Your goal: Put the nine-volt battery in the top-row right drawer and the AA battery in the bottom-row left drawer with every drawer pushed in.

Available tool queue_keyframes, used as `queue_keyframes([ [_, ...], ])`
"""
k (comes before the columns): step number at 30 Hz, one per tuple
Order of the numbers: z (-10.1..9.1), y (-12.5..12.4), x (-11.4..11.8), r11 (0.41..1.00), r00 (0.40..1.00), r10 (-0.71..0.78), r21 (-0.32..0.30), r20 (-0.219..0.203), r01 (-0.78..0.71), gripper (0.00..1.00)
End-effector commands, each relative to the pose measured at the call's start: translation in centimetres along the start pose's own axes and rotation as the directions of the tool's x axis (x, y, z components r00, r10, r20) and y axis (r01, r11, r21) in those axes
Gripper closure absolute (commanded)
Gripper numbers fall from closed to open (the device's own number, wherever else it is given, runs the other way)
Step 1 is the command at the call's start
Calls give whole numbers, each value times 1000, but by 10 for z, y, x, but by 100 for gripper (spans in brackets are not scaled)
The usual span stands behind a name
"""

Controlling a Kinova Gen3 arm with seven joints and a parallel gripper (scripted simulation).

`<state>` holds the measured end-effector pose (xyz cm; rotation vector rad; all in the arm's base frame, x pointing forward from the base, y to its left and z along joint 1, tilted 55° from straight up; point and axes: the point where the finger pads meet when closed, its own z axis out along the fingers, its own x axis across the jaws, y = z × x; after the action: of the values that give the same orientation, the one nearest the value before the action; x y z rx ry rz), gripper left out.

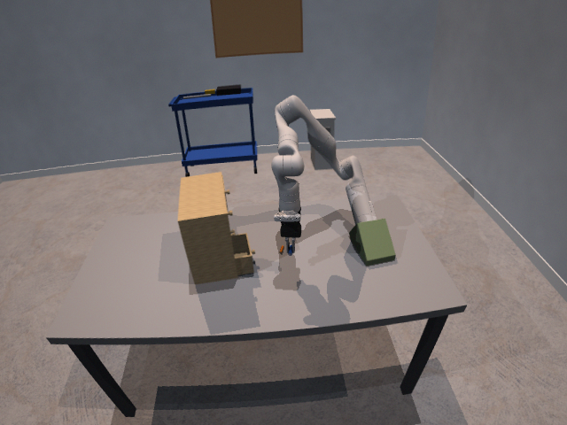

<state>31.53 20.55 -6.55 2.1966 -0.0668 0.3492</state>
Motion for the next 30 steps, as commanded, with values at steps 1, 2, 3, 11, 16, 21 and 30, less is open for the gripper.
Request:
queue_keyframes([
  [1, 1, 3, 2, 998, 998, -56, 0, 12, 56, 69],
  [2, 1, 4, 2, 996, 996, -88, -1, 13, 88, 69],
  [3, 1, 5, 2, 993, 993, -120, -1, 14, 120, 69],
  [11, 2, 13, 4, 946, 945, -326, -1, 22, 326, 69],
  [16, 2, 20, 7, 866, 866, -500, 3, 26, 500, 69],
  [21, 2, 29, 11, 750, 750, -661, 9, 27, 661, 69],
  [30, 2, 42, 20, 540, 540, -841, 16, 21, 841, 69],
])
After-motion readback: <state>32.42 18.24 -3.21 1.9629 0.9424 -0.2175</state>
